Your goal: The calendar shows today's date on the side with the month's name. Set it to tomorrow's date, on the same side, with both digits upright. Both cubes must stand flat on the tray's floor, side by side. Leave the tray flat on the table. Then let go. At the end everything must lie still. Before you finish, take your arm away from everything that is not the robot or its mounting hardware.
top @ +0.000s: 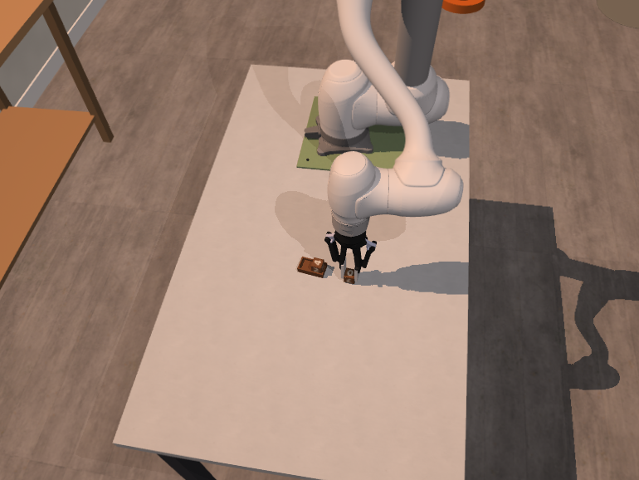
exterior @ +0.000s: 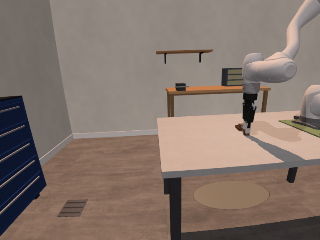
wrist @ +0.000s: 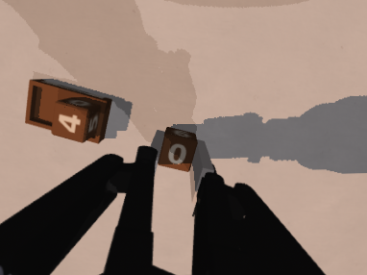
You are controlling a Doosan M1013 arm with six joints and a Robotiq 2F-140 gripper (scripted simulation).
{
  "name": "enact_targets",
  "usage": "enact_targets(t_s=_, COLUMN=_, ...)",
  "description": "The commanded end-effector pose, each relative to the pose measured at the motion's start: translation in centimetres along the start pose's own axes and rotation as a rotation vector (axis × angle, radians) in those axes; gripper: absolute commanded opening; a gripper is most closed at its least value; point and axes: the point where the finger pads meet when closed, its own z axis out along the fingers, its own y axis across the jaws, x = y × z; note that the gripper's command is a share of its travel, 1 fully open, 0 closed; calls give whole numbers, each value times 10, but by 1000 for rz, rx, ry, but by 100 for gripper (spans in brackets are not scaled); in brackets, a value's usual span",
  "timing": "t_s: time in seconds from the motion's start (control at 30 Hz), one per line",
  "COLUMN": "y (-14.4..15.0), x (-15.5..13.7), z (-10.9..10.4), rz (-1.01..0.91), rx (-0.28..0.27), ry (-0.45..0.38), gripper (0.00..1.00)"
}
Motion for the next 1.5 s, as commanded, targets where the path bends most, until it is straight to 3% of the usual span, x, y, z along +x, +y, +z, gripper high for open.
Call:
enact_targets(t_s=0.0, y=0, x=5, z=5, rz=-2, rx=3, ry=6, gripper=16)
enact_targets(t_s=1.47, y=-3, x=9, z=5, rz=-3, rx=3, ry=6, gripper=16)
